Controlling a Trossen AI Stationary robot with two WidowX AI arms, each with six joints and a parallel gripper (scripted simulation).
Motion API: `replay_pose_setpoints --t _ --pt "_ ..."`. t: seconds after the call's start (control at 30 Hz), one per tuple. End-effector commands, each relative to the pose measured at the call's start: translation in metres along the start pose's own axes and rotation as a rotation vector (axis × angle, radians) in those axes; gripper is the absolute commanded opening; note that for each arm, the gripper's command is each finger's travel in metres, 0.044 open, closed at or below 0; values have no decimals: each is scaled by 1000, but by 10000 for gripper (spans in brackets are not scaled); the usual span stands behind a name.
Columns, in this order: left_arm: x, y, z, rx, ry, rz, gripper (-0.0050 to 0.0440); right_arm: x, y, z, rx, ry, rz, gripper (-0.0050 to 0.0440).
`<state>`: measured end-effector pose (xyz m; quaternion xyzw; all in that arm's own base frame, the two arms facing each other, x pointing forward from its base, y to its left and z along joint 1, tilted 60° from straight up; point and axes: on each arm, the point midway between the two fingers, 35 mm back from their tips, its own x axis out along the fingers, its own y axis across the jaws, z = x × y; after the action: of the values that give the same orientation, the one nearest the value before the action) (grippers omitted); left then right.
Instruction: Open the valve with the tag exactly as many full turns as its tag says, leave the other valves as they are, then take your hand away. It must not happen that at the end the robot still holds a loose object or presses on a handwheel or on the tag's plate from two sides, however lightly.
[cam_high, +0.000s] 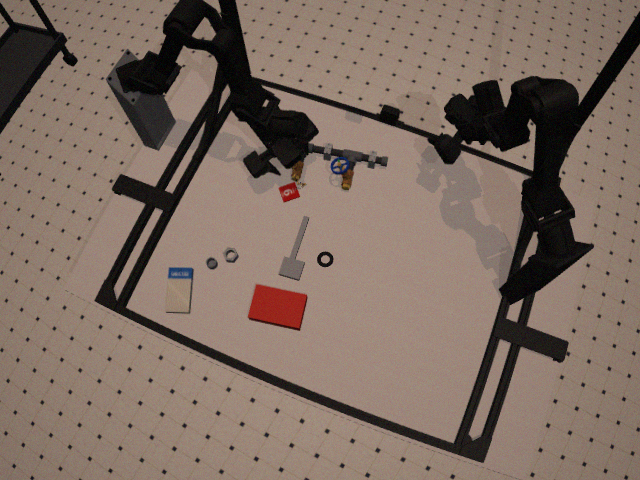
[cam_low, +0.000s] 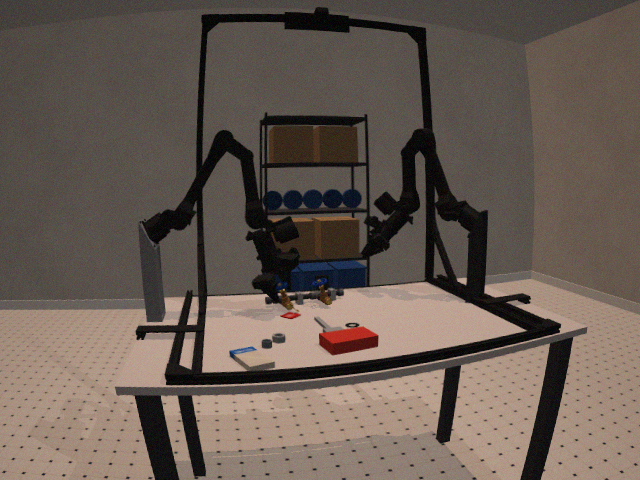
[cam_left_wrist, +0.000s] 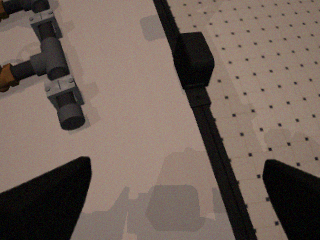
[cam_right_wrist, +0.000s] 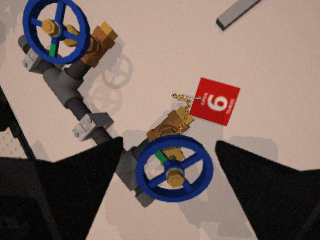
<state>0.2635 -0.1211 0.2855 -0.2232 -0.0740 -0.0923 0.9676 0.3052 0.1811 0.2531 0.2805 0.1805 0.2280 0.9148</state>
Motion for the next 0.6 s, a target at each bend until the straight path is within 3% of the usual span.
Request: replay_pose_setpoints --t 0.0,0.1,0.43,0.57 --pt "0 0 0 0 0 0 400 0 0 0 58 1 -1 400" --pt "0 0 0 0 0 0 400 0 0 0 58 1 -1 400" --pt "0 0 0 0 0 0 400 0 0 0 58 1 -1 160" --pt "0 0 0 0 0 0 400 0 0 0 58 1 -1 160"
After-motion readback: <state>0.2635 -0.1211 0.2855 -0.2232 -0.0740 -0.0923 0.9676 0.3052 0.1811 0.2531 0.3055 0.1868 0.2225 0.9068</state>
